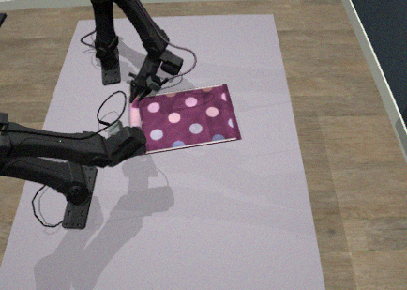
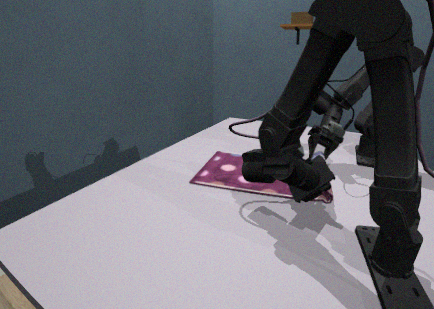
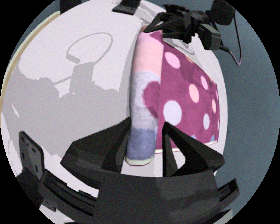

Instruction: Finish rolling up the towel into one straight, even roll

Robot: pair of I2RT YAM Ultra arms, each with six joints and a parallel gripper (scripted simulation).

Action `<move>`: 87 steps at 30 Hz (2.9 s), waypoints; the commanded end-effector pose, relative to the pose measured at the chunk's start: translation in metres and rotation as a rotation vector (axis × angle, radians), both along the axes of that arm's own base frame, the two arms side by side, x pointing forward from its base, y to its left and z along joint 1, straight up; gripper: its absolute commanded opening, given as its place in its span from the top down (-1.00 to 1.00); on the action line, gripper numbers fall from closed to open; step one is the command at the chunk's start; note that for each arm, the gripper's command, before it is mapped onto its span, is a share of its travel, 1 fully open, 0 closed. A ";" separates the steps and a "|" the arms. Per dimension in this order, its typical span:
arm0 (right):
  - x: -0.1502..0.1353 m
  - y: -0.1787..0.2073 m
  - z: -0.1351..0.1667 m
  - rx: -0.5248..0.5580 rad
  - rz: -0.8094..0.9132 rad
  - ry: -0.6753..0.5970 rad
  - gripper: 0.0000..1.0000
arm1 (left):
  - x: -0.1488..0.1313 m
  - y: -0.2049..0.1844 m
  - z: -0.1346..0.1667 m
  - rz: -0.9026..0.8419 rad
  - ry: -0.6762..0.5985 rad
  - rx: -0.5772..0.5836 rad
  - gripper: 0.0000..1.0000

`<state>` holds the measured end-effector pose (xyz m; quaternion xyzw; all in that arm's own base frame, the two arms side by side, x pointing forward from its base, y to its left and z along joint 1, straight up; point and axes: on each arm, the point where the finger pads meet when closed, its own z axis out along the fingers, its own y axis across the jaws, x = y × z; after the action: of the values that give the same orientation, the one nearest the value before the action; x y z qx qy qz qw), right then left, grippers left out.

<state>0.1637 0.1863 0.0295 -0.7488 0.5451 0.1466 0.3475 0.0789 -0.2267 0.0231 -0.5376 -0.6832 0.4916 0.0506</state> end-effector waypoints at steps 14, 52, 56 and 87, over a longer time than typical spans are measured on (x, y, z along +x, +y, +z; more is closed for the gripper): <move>-0.005 0.001 -0.006 -0.002 0.008 0.020 0.73 | 0.006 0.000 -0.002 -0.008 -0.028 -0.001 0.44; -0.005 0.001 -0.001 -0.105 0.007 0.418 0.73 | 0.046 0.040 0.046 -0.004 -0.074 -0.001 -0.73; -0.005 0.001 0.000 -0.136 0.007 0.539 0.73 | 0.041 0.035 0.048 0.006 -0.195 -0.002 -0.76; -0.005 0.001 0.006 -0.285 0.005 1.117 0.73 | 0.002 -0.007 0.060 0.089 -1.163 -0.005 -0.96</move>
<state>0.1591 0.1907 0.0311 -0.6095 0.6582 0.4343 -0.0814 0.0603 -0.2303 0.0794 -0.7286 -0.5864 0.1669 -0.3121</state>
